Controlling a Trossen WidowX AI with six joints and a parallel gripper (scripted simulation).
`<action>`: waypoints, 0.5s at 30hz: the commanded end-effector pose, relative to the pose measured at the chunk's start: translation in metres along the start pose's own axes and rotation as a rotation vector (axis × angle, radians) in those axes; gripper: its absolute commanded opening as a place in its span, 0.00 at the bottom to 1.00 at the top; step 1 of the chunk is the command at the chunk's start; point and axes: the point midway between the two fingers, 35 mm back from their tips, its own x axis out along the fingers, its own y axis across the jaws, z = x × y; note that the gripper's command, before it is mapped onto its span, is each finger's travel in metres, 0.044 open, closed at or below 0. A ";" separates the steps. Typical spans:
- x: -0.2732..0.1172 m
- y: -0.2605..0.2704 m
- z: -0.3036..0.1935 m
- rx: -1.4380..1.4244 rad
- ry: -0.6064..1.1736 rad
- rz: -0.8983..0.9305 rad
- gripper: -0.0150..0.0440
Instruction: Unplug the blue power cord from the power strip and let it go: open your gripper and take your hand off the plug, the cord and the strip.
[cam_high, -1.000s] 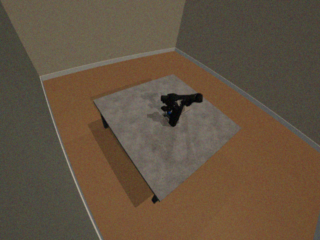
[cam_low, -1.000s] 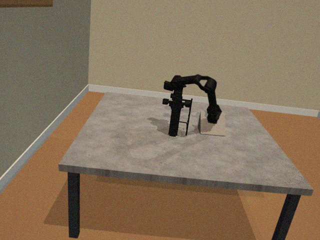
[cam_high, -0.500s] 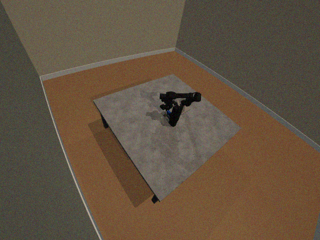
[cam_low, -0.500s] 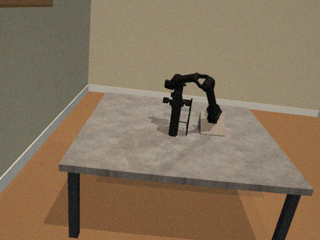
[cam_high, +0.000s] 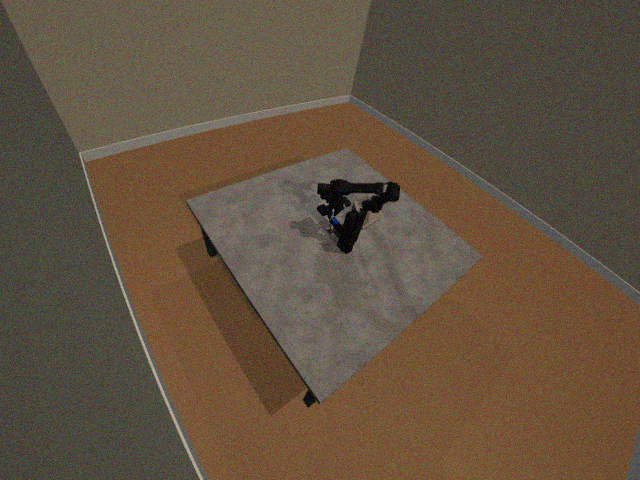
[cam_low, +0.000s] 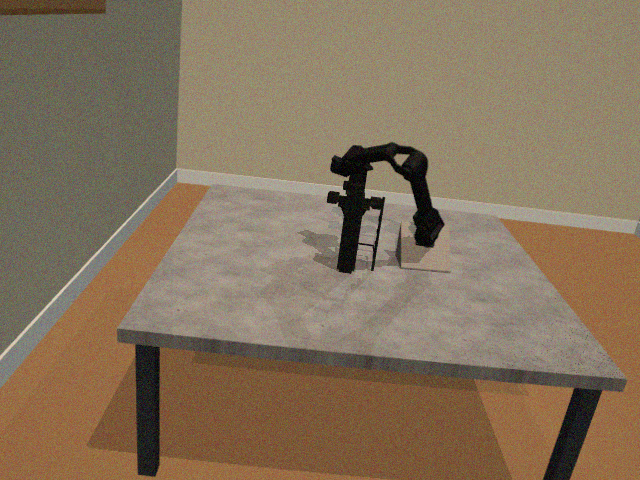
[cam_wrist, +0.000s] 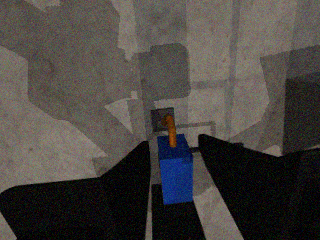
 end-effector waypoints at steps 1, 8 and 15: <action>0.000 0.000 -0.002 0.002 0.002 0.000 0.74; -0.007 0.002 0.029 0.003 -0.002 0.001 1.00; -0.012 0.000 0.059 0.002 -0.002 0.001 1.00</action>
